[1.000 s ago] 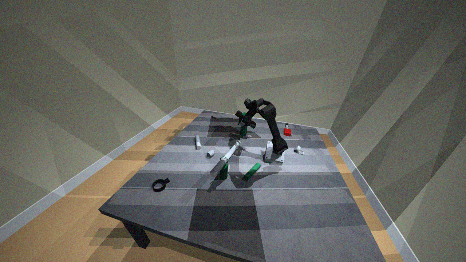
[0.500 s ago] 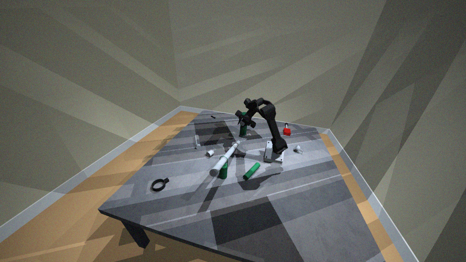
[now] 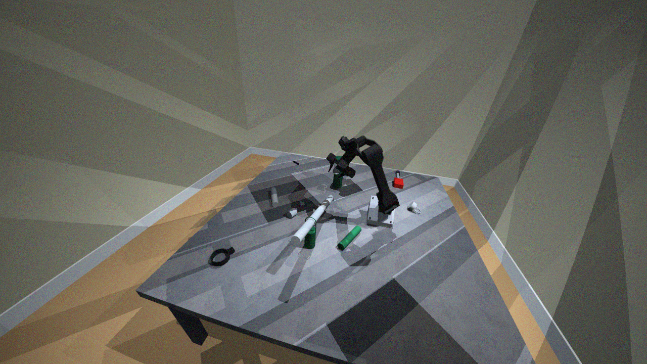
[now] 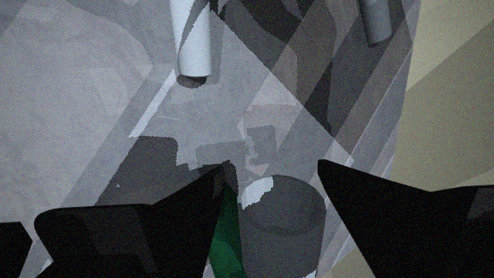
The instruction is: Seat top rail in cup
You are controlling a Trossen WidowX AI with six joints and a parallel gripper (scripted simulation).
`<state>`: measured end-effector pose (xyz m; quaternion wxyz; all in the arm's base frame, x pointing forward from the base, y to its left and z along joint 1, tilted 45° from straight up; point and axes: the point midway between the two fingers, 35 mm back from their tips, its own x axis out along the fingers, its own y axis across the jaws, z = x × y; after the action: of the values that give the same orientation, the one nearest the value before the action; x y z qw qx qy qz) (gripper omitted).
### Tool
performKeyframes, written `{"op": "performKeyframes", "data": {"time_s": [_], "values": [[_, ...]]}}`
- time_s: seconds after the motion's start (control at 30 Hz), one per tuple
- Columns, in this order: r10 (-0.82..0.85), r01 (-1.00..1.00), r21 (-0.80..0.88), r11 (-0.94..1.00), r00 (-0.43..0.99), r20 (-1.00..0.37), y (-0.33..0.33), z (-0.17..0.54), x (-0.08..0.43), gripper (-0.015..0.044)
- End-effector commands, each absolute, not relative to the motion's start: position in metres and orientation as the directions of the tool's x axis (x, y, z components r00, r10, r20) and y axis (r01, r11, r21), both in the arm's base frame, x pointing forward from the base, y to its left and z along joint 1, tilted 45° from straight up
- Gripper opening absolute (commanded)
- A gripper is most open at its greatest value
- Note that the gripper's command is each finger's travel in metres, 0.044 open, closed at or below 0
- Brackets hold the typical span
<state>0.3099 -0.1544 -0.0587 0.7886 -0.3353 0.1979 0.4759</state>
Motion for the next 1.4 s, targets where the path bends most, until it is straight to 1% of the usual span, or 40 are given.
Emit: {"op": "performKeyframes", "data": {"time_s": [0.0, 0.03, 0.23, 0.4, 0.47, 0.6, 0.73, 0.83, 1.1, 1.37], "values": [[0.612, -0.881, -0.344, 0.325, 0.473, -0.633, -0.156, -0.042, 0.312, 0.0420], [0.612, -0.881, -0.343, 0.326, 0.473, -0.634, -0.156, -0.038, 0.312, 0.0440], [0.610, -0.881, -0.336, 0.333, 0.473, -0.635, -0.155, -0.010, 0.312, 0.0440], [0.612, -0.880, -0.327, 0.343, 0.474, -0.633, -0.154, -0.012, 0.312, 0.0440], [0.613, -0.871, -0.234, 0.431, 0.474, -0.633, -0.155, 0.001, 0.313, 0.0440], [0.615, -0.757, 0.066, 0.650, 0.473, -0.631, -0.153, 0.038, 0.314, 0.0440], [0.616, -0.528, 0.358, 0.770, 0.472, -0.630, -0.149, 0.076, 0.311, 0.0440], [0.618, -0.317, 0.533, 0.785, 0.472, -0.629, -0.143, 0.103, 0.307, 0.0440], [0.620, -0.016, 0.696, 0.718, 0.471, -0.628, -0.135, 0.137, 0.300, 0.0440], [0.620, -0.008, 0.699, 0.715, 0.471, -0.628, -0.134, 0.138, 0.300, 0.0440]]}}
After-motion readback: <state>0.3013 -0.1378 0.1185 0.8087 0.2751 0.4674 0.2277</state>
